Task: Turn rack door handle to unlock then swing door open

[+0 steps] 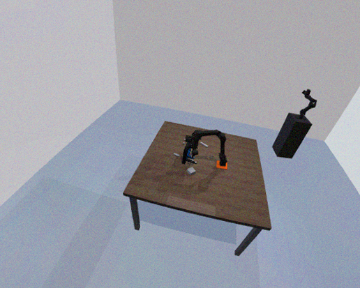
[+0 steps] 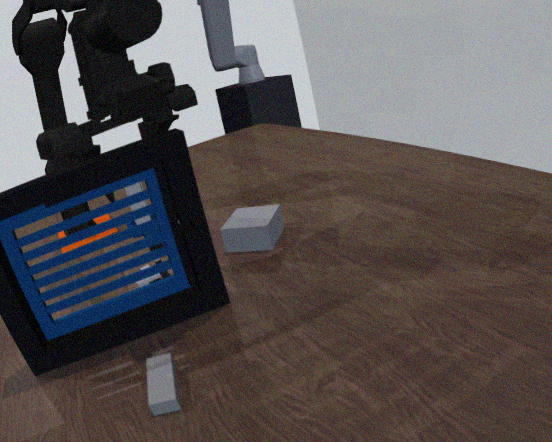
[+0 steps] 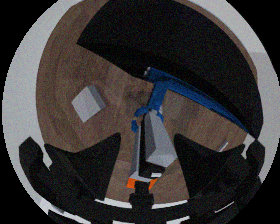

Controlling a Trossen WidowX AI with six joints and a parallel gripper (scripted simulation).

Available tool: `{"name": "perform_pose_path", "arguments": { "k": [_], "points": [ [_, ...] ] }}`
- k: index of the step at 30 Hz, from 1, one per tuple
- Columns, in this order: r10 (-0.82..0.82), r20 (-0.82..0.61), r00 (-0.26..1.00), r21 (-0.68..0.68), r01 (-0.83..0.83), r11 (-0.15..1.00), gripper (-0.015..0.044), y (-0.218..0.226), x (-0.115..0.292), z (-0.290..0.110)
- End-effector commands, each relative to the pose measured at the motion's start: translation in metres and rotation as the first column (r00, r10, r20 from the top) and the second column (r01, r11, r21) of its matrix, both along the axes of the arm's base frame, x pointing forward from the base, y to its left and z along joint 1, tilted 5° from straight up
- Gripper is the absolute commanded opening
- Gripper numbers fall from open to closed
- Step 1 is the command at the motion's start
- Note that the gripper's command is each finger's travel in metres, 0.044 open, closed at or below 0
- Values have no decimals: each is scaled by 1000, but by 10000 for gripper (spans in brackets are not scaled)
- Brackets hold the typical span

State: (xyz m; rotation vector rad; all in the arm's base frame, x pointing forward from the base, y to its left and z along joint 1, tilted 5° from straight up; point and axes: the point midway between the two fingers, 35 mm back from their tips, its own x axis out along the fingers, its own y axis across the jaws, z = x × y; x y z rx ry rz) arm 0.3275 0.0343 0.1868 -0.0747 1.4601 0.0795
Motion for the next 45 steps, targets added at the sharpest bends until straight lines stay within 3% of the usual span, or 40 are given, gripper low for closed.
{"name": "perform_pose_path", "arguments": {
  "k": [1,11,22,30,38,45],
  "points": [
    [-195,-2,981,19,195,981,297,0,0,0],
    [-635,-28,772,66,635,770,297,0,0,0],
    [-939,-78,335,97,940,327,297,0,0,0],
    [-991,-121,-50,100,993,-63,297,0,0,0],
    [-894,-161,-419,87,896,-435,297,0,0,0],
    [-879,-164,-448,86,881,-465,297,0,0,0]
  ]
}}
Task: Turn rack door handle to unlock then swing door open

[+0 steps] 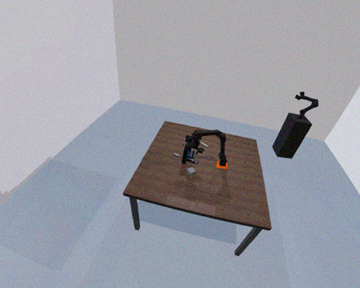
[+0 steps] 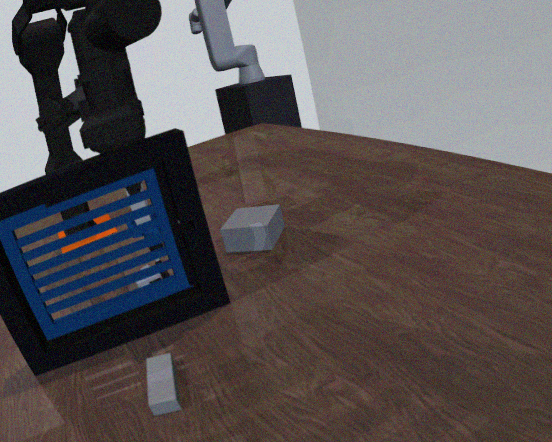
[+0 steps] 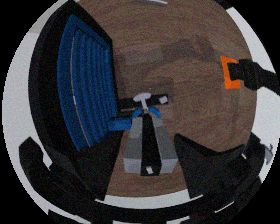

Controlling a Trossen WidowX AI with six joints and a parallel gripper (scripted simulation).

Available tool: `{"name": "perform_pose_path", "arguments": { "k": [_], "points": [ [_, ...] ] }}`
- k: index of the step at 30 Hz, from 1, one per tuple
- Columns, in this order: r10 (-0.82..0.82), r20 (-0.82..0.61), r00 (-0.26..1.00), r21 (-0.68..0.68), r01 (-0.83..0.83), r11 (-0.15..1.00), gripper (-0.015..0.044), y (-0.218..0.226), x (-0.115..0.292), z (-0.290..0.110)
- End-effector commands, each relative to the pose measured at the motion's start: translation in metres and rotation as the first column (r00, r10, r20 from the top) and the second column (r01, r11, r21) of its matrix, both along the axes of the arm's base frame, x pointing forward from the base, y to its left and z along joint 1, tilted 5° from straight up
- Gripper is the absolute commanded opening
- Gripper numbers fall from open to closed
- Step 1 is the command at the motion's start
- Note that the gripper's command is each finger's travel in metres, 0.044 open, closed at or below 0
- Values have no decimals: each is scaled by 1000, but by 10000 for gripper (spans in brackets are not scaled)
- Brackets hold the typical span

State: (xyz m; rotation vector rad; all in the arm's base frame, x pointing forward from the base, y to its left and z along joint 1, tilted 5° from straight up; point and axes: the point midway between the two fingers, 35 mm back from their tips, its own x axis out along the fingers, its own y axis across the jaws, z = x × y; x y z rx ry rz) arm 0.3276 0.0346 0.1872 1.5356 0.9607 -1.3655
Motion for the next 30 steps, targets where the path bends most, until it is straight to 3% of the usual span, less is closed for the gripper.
{"name": "perform_pose_path", "arguments": {
  "k": [1,30],
  "points": [
    [-29,-1,1000,0,29,1000,297,-1,0,-1],
    [-29,-1,1000,0,29,1000,104,-1,0,-1]
  ]
}}
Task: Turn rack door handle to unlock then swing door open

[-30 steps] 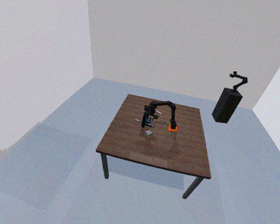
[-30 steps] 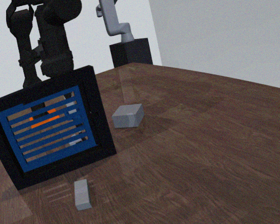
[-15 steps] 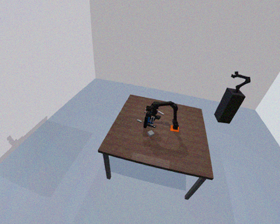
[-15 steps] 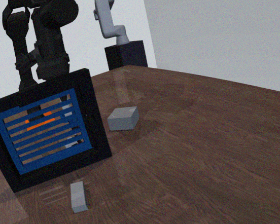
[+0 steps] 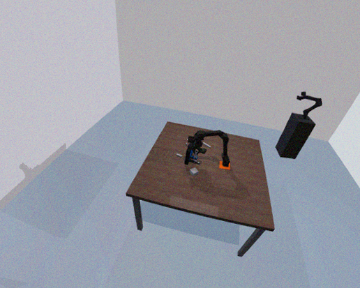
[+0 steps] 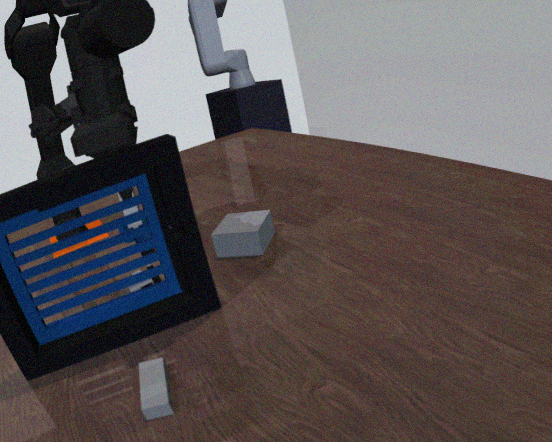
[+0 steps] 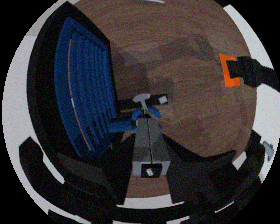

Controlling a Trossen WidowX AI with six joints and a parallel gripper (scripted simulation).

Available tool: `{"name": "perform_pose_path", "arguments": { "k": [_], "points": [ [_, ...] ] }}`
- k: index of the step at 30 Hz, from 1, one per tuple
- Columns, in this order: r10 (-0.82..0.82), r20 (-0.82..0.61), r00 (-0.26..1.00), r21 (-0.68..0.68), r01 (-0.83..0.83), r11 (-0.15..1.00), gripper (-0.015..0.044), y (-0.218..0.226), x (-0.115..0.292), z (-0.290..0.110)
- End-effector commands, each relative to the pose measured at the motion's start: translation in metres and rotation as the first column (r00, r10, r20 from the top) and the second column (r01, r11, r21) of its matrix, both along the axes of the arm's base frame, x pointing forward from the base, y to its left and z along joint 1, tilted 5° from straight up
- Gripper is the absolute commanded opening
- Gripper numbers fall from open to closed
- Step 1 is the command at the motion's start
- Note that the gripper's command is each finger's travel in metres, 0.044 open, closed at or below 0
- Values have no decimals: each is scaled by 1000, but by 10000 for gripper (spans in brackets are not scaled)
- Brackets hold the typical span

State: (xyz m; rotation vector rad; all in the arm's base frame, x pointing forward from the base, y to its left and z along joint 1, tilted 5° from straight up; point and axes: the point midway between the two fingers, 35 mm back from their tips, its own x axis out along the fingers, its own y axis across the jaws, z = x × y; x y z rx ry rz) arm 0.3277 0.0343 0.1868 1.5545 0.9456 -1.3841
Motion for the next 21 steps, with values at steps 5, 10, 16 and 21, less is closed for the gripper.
{"name": "perform_pose_path", "arguments": {
  "k": [5,10,16,21],
  "points": [
    [-3,0,1000,-2,3,1000,71,0,0,0],
    [-3,0,1000,-2,3,1000,37,0,0,0],
    [11,0,1000,-4,-11,1000,26,-1,-1,0],
    [112,-1,994,-15,-112,994,26,-1,-5,-1]
  ]
}}
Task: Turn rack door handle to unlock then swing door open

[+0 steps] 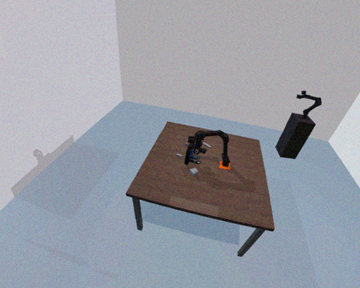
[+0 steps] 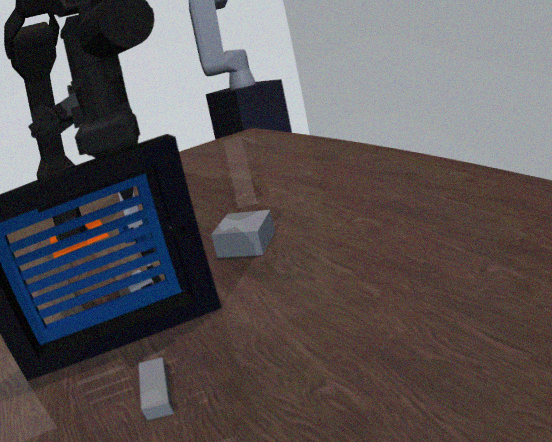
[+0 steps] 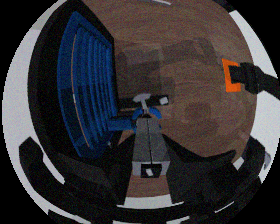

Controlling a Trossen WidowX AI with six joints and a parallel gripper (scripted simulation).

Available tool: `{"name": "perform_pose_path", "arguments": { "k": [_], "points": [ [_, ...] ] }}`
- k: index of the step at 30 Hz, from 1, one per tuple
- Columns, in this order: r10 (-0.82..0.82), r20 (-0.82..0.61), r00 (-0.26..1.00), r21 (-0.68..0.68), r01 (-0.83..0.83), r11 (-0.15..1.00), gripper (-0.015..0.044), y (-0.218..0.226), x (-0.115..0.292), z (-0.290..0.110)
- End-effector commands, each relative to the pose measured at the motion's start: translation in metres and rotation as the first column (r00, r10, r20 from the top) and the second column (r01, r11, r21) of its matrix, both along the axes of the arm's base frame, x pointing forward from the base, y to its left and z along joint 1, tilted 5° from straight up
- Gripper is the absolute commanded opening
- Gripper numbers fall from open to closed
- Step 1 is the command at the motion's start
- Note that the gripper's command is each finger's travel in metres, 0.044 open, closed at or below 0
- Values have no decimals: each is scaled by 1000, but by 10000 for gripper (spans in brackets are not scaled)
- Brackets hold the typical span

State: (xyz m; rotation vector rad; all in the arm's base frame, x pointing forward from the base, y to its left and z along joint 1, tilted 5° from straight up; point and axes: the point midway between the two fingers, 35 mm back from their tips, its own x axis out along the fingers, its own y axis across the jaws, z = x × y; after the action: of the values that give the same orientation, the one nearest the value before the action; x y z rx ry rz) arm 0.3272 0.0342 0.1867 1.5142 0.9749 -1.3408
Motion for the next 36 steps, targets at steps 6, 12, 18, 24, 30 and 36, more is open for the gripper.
{"name": "perform_pose_path", "arguments": {
  "k": [6,12,18,24,30,36],
  "points": [
    [179,-7,984,-23,-179,984,26,-3,-11,-1],
    [297,-10,955,-36,-297,954,26,-5,-19,-2],
    [408,-14,913,-48,-409,911,26,-8,-29,-3],
    [509,-21,860,-59,-509,858,26,-12,-42,-5],
    [596,-28,802,-69,-597,800,26,-18,-56,-7],
    [671,-35,741,-77,-671,738,26,-26,-69,-8]
  ]
}}
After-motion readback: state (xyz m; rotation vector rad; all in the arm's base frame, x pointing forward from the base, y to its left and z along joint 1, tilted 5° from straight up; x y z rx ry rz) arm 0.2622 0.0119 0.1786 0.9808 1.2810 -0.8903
